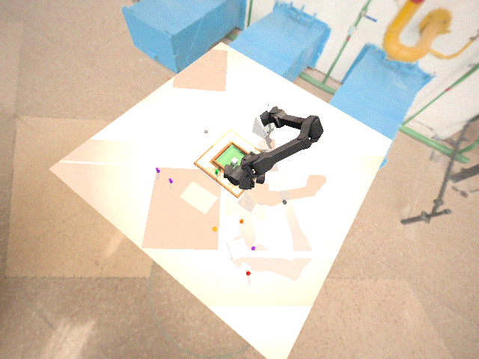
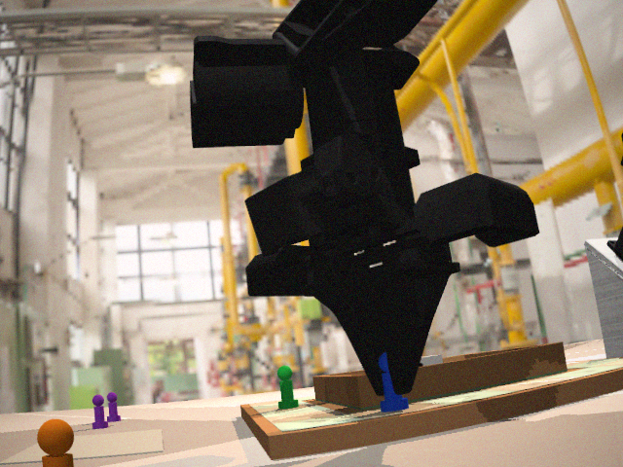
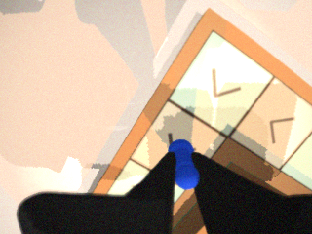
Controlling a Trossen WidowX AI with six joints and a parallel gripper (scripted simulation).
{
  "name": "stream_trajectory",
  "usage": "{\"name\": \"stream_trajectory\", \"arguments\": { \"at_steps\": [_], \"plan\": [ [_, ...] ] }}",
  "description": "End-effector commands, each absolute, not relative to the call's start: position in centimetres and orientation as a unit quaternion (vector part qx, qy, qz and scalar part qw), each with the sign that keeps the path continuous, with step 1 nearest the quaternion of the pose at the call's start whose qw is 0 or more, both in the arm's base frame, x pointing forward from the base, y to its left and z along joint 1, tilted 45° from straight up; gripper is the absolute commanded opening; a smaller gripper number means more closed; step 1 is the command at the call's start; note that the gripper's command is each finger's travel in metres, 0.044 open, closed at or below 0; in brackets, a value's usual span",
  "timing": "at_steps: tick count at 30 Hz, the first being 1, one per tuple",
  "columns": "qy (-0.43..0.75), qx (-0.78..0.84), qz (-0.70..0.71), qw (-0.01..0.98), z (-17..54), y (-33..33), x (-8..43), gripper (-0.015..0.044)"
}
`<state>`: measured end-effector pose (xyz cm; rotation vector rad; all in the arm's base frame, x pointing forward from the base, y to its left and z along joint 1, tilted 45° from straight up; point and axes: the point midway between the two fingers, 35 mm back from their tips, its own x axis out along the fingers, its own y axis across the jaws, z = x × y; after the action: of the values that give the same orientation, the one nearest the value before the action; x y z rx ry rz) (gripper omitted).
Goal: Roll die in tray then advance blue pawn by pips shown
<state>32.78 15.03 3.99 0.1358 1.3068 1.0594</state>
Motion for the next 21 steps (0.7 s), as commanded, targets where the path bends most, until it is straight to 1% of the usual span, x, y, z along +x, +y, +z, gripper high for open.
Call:
{"name": "stream_trajectory", "arguments": {
  "at_steps": [1,2,21],
  "plan": [
    [0.578,0.064,0.470,0.664,4.0,15.1,32.8,0.0009],
    [0.578,0.064,0.470,0.664,4.0,15.1,32.8,0.0000],
    [0.580,0.061,0.467,0.665,10.8,7.9,34.6,0.0000]
  ]
}}
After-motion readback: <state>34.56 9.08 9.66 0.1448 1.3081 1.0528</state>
